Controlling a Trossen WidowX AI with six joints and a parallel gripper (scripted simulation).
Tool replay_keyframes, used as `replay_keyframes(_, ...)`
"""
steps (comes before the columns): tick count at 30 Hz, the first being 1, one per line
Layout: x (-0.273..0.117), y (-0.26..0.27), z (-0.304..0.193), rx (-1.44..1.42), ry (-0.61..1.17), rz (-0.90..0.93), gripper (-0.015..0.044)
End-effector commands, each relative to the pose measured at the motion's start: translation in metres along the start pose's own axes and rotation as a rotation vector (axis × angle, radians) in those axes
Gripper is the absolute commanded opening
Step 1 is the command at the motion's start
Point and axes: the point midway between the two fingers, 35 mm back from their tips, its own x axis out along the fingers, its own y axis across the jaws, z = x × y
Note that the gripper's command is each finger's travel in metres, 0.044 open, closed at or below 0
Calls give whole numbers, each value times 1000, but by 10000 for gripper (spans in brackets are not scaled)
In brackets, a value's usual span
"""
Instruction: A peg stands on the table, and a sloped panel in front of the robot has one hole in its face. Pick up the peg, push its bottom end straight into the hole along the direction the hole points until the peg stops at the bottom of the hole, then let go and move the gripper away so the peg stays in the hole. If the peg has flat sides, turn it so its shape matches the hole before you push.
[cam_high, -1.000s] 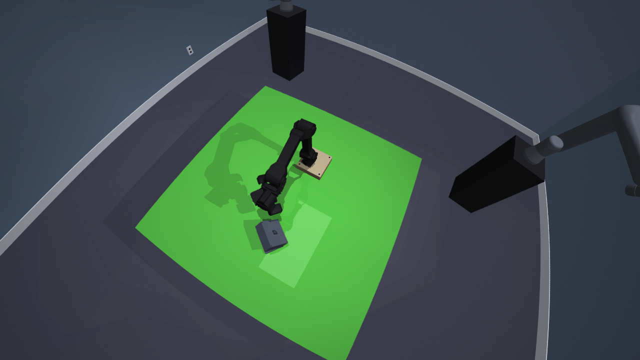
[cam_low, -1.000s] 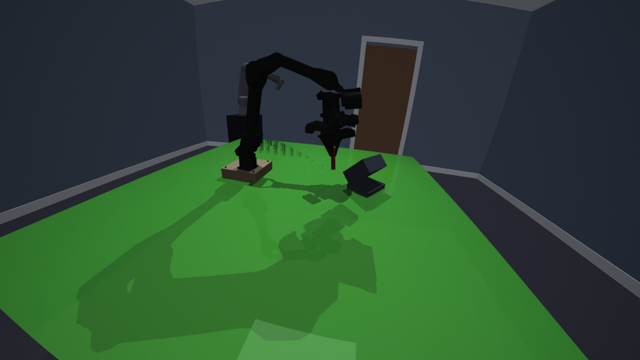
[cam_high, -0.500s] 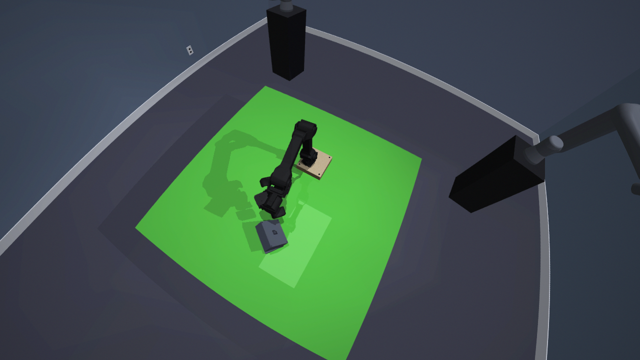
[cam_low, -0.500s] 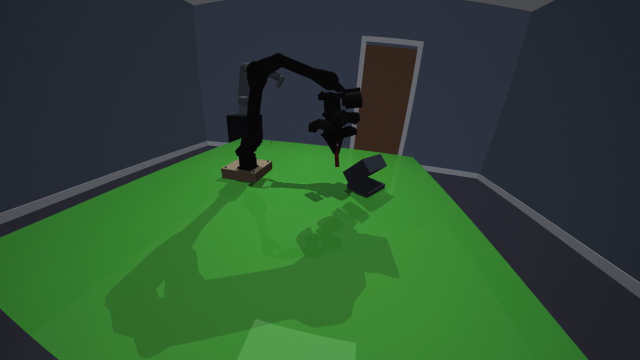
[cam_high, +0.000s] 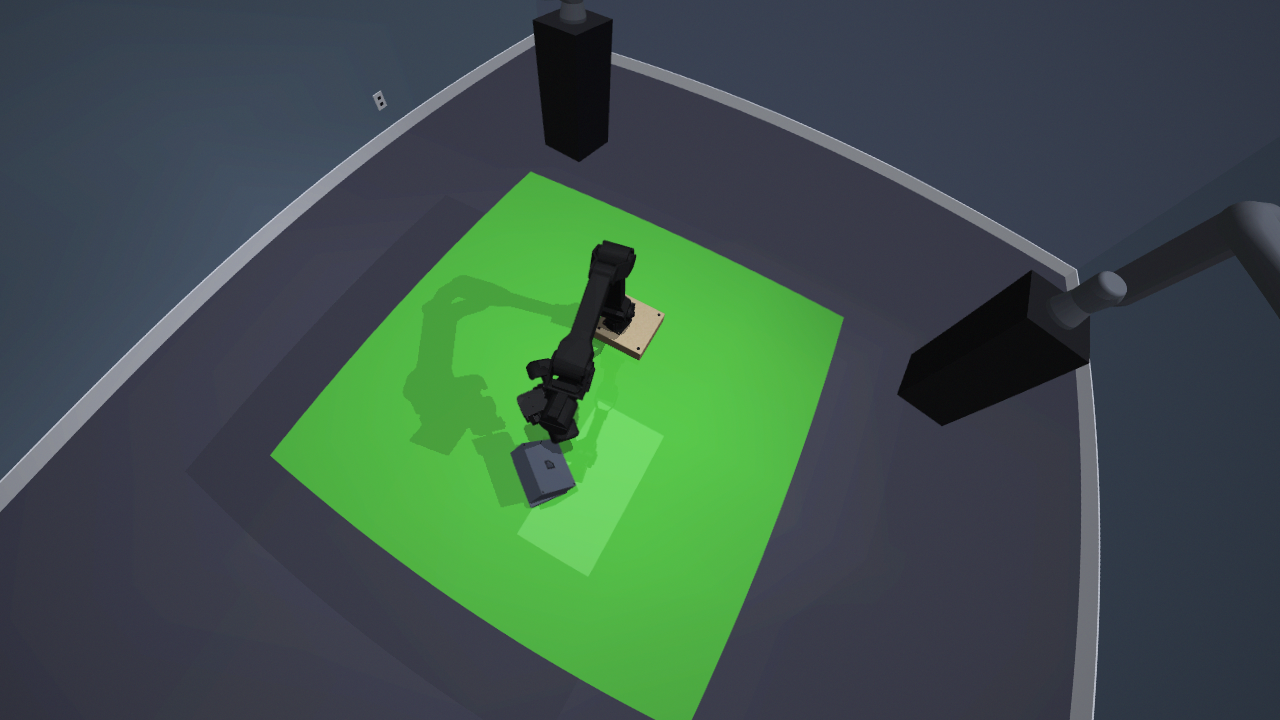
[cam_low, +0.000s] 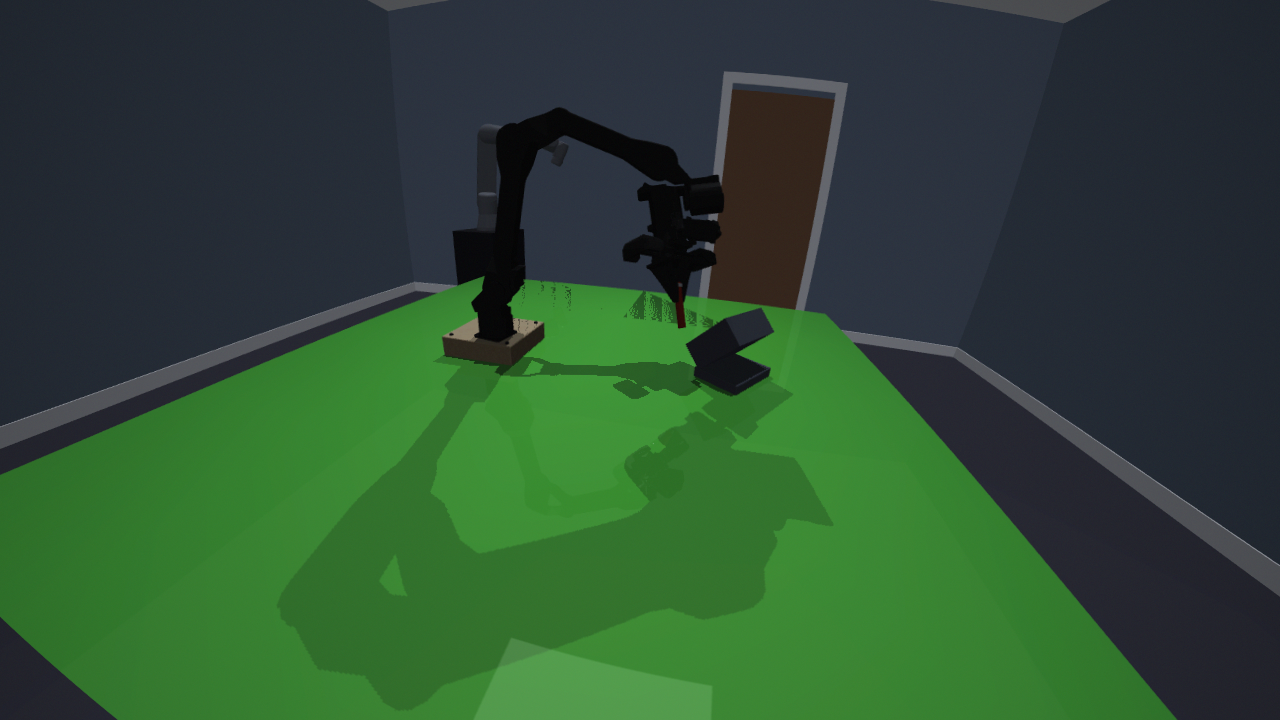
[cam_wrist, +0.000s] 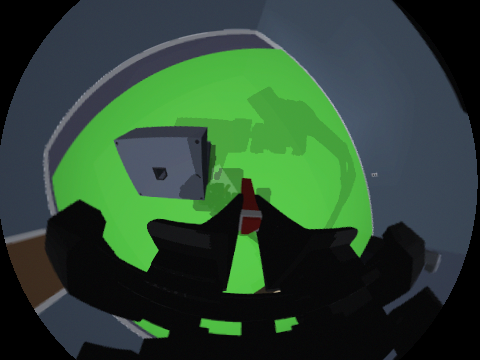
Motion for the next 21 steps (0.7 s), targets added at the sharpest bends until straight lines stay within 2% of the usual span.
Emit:
replay_keyframes(1,-2,6,-1,3,-18,2,0)
replay_keyframes(21,-18,31,-9,13,-93,29,0)
